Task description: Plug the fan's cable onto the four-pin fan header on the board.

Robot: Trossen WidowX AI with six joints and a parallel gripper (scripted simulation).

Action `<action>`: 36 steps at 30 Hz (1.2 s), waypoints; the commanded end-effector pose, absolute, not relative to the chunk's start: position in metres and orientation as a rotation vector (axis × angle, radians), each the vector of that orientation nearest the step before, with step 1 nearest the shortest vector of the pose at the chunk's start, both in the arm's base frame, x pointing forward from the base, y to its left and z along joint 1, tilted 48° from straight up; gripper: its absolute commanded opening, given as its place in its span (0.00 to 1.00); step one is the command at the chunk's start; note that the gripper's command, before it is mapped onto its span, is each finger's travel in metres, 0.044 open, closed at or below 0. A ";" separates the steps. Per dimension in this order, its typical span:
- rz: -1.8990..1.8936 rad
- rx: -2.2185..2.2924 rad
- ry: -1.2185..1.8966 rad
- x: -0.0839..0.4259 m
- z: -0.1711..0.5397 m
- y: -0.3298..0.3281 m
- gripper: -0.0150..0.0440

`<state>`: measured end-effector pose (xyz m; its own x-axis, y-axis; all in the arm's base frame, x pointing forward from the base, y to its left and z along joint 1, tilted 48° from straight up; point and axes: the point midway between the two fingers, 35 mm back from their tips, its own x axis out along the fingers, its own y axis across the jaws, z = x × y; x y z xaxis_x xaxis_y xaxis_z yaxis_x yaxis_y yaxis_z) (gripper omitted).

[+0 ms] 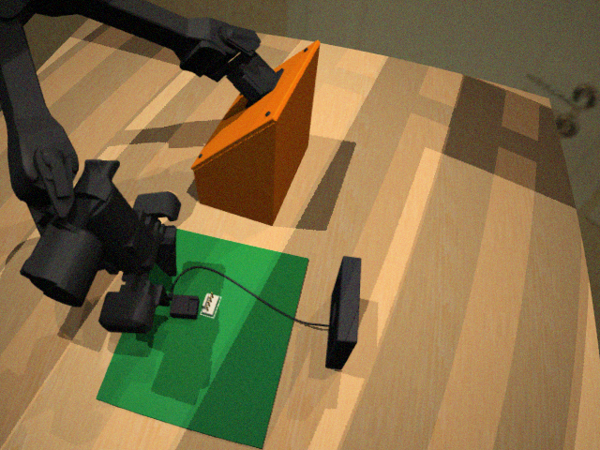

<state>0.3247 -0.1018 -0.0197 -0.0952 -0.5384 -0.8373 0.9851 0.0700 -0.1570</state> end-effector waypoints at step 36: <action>-1.440 0.598 0.947 0.315 -0.066 -0.150 0.61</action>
